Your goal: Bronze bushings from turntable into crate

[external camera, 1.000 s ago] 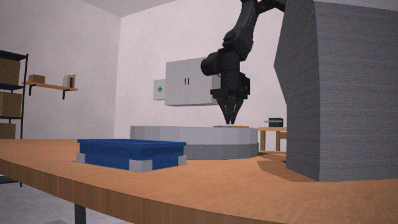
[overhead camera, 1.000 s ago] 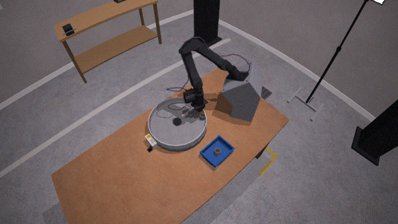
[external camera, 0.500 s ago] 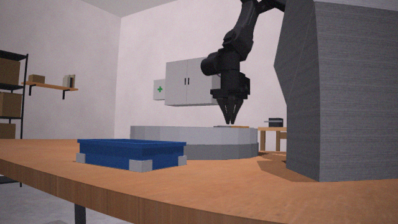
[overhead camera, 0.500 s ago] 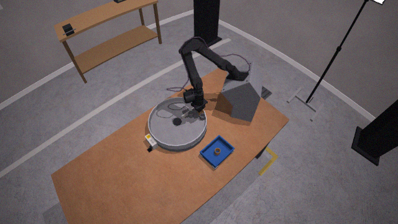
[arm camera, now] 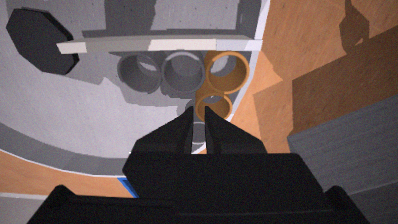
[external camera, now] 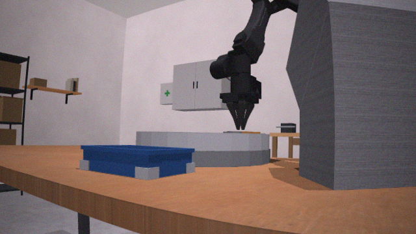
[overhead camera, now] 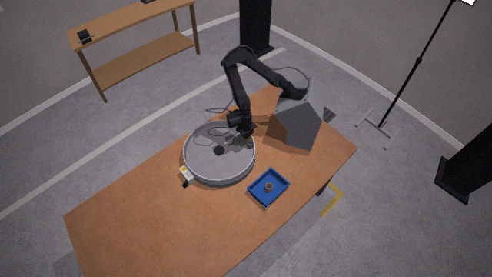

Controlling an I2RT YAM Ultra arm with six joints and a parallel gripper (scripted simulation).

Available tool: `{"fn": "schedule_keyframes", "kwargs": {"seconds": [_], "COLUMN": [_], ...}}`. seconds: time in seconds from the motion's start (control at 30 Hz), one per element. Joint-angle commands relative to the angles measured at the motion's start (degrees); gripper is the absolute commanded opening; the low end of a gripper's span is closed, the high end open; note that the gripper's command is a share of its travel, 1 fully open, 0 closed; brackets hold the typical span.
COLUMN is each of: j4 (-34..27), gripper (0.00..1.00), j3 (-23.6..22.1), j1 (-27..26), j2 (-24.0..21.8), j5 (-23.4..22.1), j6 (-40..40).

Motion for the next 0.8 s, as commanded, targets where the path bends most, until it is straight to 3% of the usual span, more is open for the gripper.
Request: {"fn": "schedule_keyframes", "kwargs": {"seconds": [0.0, 0.77], "j4": [0.58, 0.77], "gripper": [0.13, 0.13], "j3": [1.01, 1.39], "j1": [1.29, 1.47], "j2": [-1.14, 0.66], "j5": [0.83, 0.90], "j6": [0.08, 0.61]}}
